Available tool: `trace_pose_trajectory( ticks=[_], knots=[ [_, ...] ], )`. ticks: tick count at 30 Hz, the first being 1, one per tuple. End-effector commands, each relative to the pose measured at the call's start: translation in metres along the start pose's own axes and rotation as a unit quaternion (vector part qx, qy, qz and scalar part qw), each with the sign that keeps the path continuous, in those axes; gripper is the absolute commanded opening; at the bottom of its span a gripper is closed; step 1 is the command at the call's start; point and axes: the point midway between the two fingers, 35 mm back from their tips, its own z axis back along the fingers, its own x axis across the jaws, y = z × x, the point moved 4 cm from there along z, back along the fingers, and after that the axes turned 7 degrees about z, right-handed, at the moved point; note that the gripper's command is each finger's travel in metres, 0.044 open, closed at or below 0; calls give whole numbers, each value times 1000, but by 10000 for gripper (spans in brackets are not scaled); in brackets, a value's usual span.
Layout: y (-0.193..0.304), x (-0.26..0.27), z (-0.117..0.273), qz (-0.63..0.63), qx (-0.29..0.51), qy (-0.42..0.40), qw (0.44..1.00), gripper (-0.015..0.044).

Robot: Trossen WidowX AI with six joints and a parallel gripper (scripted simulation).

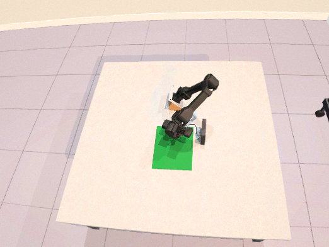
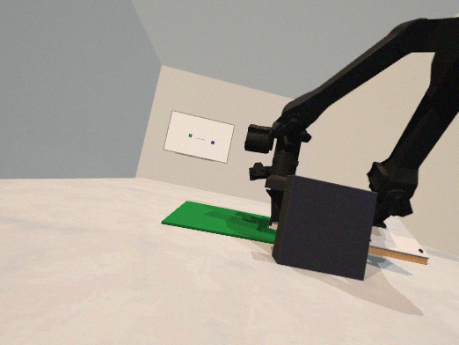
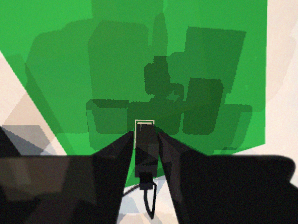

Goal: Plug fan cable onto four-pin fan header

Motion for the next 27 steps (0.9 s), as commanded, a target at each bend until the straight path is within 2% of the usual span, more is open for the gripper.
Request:
trace_pose_trajectory(
  ticks=[1,3,6,10,16,27],
  knots=[
    [0,0,0,0,0,0,1000,210],
    [0,0,0,0,0,0,1000,260],
    [-1,0,3,0,0,0,1000,260],
    [-1,-1,52,-2,0,-1,1000,260],
    [-2,-1,56,-2,0,-1,1000,260],
    [-112,-17,58,1,-3,-1,1000,260]
  ],
)
